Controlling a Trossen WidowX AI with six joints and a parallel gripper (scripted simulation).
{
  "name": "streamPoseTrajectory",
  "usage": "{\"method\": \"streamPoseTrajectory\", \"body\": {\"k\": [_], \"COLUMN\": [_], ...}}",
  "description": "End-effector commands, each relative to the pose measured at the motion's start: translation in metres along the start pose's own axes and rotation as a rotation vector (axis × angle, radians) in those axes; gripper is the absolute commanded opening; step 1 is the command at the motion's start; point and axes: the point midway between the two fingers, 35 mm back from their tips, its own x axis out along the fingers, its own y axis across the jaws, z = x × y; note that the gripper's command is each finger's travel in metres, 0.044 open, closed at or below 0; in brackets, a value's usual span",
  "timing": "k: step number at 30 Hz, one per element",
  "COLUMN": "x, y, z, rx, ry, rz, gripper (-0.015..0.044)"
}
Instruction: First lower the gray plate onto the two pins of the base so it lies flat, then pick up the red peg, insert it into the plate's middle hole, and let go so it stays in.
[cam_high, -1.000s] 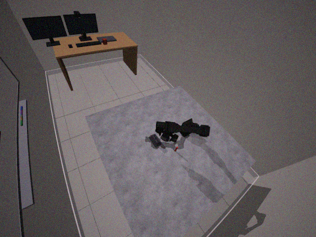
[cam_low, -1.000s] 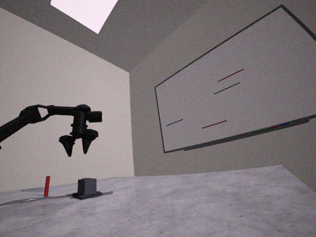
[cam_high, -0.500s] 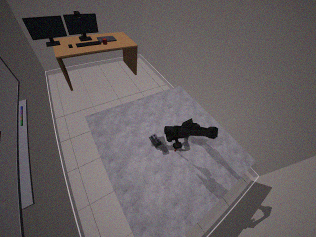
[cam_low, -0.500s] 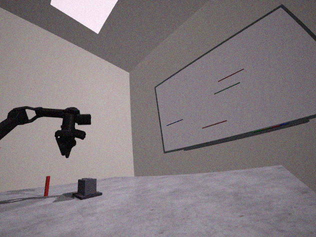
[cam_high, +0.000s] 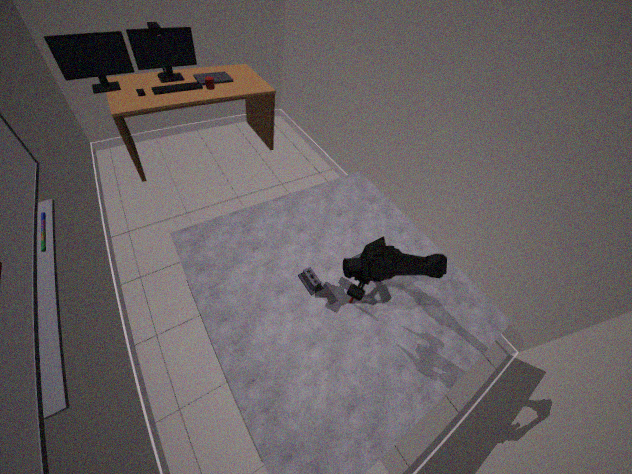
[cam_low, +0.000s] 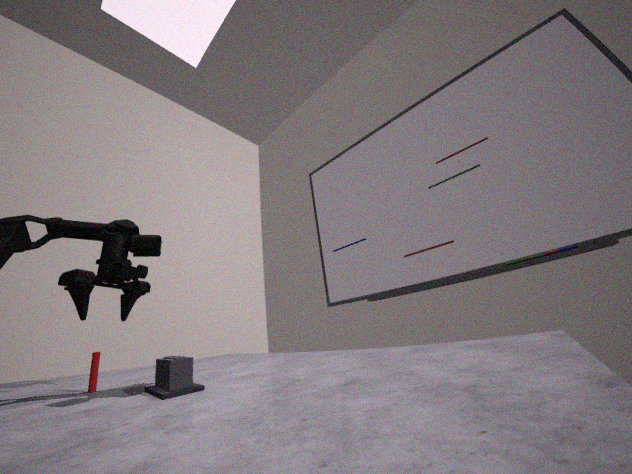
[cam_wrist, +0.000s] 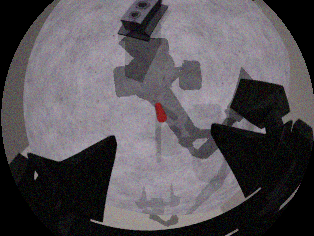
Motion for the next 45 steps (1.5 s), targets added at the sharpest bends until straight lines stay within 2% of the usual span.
{"method": "streamPoseTrajectory", "body": {"k": [1,5,9,16,45], "x": [0.002,0.004,0.034,0.050,0.093], "y": [-0.003,-0.003,-0.003,-0.003,-0.002], "z": [-0.005,-0.005,-0.006,-0.007,-0.008], "rx": [0.061,0.061,0.060,0.060,0.059], "ry": [0.011,0.011,0.012,0.013,0.012], "rz": [-0.001,-0.001,0.000,0.001,0.001], "gripper": [0.0440,0.0440,0.0440,0.0440,0.0440]}}
